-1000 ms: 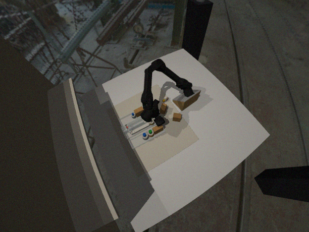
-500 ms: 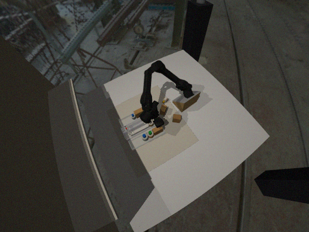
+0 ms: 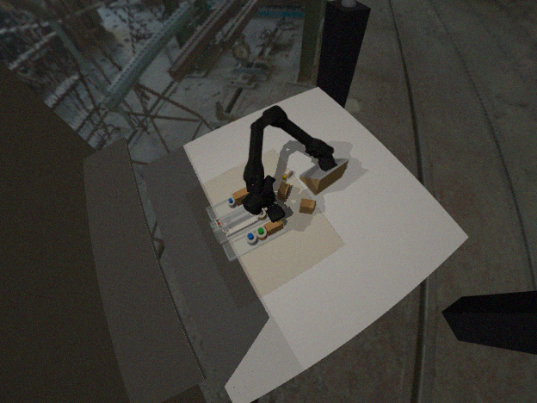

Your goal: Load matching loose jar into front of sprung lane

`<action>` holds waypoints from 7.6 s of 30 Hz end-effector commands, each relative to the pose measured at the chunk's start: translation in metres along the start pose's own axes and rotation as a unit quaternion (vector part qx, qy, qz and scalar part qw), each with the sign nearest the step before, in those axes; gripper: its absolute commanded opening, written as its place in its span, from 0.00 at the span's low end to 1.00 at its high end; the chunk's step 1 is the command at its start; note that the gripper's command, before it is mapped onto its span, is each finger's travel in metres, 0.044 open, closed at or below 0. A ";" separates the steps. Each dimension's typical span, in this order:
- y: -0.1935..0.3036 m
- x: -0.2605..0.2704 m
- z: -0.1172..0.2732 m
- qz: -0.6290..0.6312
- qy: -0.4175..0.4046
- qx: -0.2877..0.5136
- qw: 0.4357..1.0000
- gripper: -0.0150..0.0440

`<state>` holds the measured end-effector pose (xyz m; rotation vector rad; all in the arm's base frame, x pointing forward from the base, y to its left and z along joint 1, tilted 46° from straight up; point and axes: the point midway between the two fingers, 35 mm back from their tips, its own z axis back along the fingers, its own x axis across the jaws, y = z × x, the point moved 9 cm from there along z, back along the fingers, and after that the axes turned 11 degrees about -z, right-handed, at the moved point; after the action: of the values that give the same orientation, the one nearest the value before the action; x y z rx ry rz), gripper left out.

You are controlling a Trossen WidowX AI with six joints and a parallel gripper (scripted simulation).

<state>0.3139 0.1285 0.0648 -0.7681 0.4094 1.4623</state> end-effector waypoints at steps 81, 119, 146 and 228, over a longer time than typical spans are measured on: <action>-0.009 0.000 -0.007 -0.008 0.001 -0.013 1.000 0.25; -0.007 0.000 -0.018 -0.008 0.001 -0.014 1.000 0.25; -0.006 0.001 -0.024 -0.008 0.002 -0.014 1.000 0.25; 0.006 0.000 -0.010 -0.008 0.001 -0.013 1.000 0.76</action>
<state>0.3119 0.1137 0.0488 -0.7912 0.3966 1.4574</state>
